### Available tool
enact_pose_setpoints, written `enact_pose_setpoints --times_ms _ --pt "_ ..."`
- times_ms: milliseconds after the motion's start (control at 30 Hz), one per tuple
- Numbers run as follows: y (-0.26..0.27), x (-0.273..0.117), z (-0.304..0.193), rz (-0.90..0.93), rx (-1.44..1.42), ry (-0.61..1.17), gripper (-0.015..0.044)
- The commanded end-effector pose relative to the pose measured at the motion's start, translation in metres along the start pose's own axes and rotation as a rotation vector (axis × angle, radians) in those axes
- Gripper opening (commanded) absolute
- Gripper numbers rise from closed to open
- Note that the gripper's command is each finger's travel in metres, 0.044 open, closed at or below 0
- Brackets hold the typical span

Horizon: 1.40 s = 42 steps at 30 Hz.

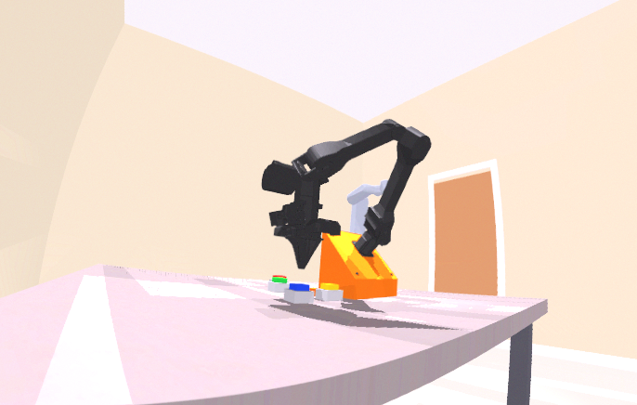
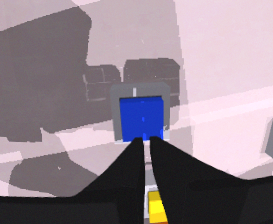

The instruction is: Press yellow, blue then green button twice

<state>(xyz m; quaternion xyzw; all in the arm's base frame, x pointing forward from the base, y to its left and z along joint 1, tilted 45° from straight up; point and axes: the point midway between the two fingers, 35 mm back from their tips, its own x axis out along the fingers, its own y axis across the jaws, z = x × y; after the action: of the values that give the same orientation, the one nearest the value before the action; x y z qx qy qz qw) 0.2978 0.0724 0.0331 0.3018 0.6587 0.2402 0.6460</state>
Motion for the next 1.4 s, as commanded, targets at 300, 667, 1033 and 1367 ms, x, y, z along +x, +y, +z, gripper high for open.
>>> enact_pose_setpoints --times_ms 300,667,1033,1367 --pt "-0.001 0.021 0.0 0.005 0.013 -0.004 0.002" --pt "-0.001 0.039 0.0 0.006 0.013 -0.004 0.002" --pt "-0.001 0.042 0.0 0.007 0.013 -0.004 0.002" --pt "-0.001 0.042 0.0 0.007 0.013 -0.004 0.002"
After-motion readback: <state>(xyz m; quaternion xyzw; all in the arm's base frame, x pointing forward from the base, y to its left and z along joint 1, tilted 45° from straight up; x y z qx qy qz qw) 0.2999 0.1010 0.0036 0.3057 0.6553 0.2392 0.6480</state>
